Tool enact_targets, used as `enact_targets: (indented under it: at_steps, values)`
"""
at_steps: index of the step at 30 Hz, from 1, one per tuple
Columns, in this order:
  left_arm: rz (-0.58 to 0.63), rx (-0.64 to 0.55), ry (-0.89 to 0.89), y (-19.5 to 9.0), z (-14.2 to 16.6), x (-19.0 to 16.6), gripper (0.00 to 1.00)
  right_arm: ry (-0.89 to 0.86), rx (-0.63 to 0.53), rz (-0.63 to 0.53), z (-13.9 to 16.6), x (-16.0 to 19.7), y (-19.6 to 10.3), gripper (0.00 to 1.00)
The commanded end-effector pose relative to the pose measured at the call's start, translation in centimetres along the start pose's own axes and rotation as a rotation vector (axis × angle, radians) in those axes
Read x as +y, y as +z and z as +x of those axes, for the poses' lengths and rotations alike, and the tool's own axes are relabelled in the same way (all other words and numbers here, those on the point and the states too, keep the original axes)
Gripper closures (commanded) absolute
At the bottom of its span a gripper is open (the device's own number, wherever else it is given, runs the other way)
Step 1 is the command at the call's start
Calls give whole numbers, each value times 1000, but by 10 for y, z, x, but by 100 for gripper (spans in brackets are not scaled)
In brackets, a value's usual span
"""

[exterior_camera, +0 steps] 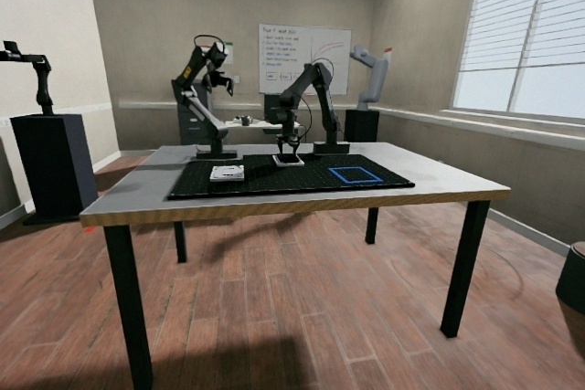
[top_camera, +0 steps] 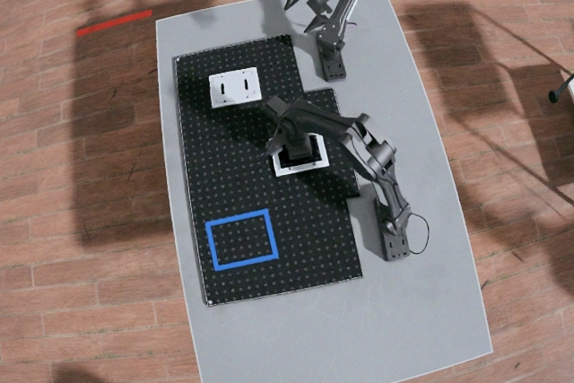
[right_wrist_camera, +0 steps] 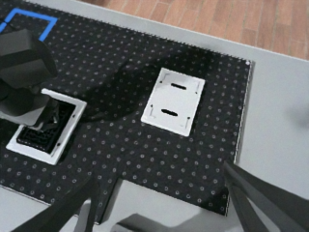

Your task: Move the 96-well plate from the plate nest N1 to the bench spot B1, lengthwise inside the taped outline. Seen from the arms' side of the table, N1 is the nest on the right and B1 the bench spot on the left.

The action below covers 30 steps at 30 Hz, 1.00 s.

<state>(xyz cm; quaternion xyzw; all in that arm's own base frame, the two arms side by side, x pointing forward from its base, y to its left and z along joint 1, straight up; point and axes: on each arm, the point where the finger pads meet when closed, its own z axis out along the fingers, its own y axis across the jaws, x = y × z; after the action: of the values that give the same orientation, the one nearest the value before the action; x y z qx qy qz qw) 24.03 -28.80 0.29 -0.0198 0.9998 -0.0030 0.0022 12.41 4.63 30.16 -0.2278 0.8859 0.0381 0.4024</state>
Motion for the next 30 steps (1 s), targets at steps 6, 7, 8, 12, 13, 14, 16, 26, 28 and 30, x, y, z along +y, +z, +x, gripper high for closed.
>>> enact_targets:
  at_steps: [6,7,8,12,13,14,16,26,28,30]
  values:
    - [-6,4,-3,2,0,2,50,33,-32,22,-4,-10,-10,0]
    - [-6,4,-3,2,0,2,51,35,-32,23,-4,-10,-10,0]
    - [-6,4,-3,2,0,2,52,37,-31,25,-4,-10,-10,0]
    - [-6,4,-3,2,0,2,58,43,-30,33,-3,-12,-10,0]
    - [-6,4,-3,2,0,2,58,43,-30,33,-3,-12,-10,0]
    - [-6,4,-3,2,0,2,58,43,-30,33,-3,-12,-10,0]
    - [-6,4,-3,2,0,2,61,48,-29,38,-3,-13,-10,0]
    - [-6,4,-3,2,0,2,75,65,-27,57,-3,-16,-11,0]
    - [-6,4,-3,2,0,2,78,68,-26,61,-2,-16,-11,0]
    - [-6,4,-3,2,0,2,79,70,-26,62,-2,-17,-11,0]
